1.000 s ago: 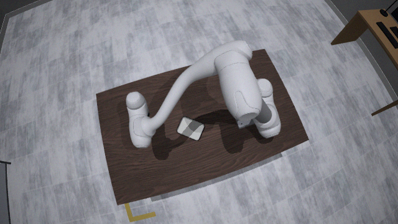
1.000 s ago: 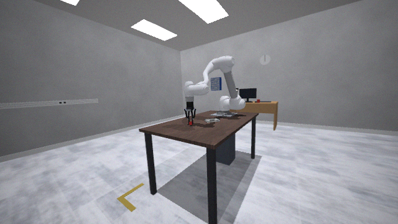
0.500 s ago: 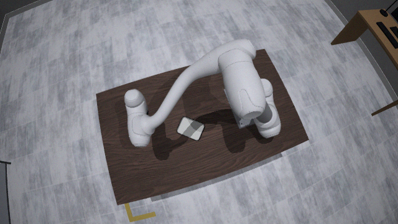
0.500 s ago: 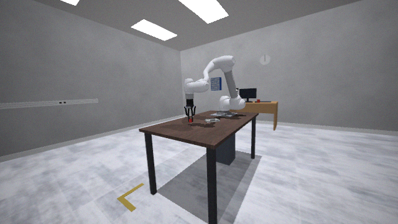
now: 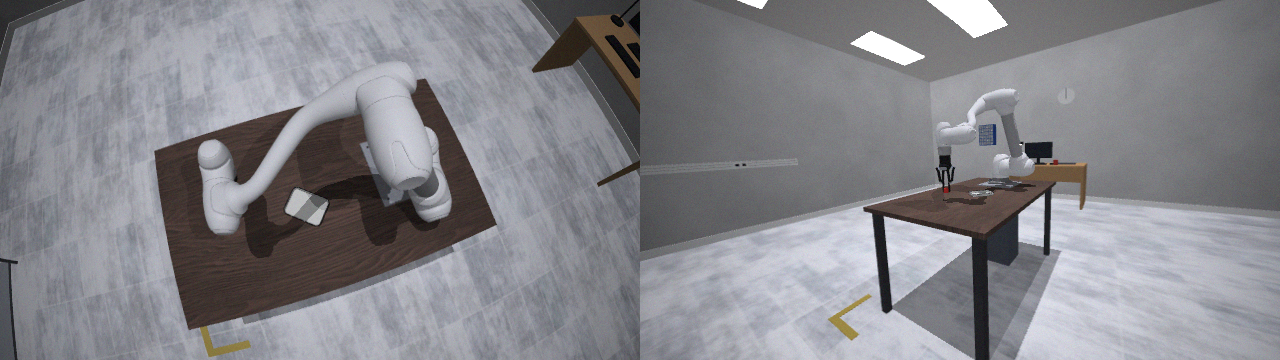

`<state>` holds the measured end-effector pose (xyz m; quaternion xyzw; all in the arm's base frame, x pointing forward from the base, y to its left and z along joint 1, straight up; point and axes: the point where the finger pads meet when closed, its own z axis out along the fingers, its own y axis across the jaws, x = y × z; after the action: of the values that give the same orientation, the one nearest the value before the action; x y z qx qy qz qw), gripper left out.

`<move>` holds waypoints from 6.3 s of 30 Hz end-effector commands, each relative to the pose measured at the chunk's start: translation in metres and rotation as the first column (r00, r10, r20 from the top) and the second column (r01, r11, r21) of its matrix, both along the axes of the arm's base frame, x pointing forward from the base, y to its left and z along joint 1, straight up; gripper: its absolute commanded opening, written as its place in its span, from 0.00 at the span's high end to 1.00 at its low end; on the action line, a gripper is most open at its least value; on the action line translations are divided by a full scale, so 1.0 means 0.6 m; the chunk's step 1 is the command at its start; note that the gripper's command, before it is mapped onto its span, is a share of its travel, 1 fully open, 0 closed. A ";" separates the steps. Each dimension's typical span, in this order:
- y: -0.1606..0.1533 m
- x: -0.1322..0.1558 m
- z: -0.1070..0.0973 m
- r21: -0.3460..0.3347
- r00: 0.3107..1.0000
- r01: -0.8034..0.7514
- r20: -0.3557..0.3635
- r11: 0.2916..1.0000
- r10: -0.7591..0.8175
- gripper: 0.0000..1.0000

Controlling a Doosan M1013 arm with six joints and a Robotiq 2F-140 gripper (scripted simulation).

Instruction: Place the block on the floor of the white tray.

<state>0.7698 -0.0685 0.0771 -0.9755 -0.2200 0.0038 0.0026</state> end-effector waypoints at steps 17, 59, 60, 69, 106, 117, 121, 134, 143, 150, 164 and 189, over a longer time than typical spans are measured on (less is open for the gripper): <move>0.001 -0.001 0.003 0.000 1.000 0.000 0.002 1.000 0.000 0.90; 0.199 -0.440 -0.002 0.000 1.000 0.000 0.002 1.000 0.000 0.90; 0.199 -0.440 -0.004 0.000 1.000 0.000 0.002 1.000 0.000 0.90; 0.200 -0.440 -0.029 0.000 1.000 0.000 0.002 1.000 0.000 0.90; 0.202 -0.441 -0.077 0.000 1.000 0.000 0.002 1.000 0.000 0.90; 0.202 -0.441 -0.079 0.000 1.000 0.000 0.002 1.000 0.000 0.90; 0.202 -0.441 -0.081 0.000 1.000 0.000 0.002 1.000 0.000 0.90; 0.202 -0.441 -0.081 0.000 1.000 0.000 0.002 1.000 0.000 0.90; 0.202 -0.441 -0.081 0.000 1.000 0.000 0.002 1.000 0.000 0.61; 0.202 -0.441 -0.081 0.000 1.000 0.000 0.002 1.000 0.000 0.61; 0.202 -0.441 -0.081 0.000 1.000 0.000 0.002 1.000 0.000 0.61; 0.202 -0.441 -0.053 0.000 1.000 0.000 0.002 1.000 0.000 0.61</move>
<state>0.5050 0.0528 0.0392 -0.9755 -0.2200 0.0035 0.0025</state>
